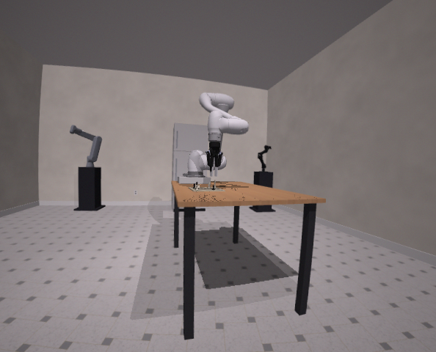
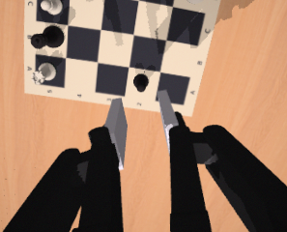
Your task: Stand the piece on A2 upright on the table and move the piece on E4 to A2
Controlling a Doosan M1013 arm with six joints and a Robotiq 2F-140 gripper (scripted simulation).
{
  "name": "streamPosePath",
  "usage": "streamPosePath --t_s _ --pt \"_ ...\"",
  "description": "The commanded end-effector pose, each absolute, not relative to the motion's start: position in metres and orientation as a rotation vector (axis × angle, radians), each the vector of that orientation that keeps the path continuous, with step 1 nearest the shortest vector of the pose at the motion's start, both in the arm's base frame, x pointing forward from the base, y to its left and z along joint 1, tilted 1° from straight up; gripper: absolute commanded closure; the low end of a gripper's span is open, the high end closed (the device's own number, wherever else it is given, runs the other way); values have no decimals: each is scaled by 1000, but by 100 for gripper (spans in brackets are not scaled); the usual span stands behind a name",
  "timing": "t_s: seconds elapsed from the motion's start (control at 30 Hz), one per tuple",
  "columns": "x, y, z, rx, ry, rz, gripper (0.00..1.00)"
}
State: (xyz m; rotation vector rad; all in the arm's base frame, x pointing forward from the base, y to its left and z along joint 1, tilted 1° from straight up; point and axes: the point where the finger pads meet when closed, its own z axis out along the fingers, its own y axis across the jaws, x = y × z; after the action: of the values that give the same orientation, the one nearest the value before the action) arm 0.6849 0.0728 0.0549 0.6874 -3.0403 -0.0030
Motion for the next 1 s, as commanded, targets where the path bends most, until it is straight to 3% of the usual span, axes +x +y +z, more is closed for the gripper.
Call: streamPosePath --t_s 0.0,0.97 --pt "685 73 55 687 -3040 -3 80" --pt "685 73 46 688 -3040 -4 80"
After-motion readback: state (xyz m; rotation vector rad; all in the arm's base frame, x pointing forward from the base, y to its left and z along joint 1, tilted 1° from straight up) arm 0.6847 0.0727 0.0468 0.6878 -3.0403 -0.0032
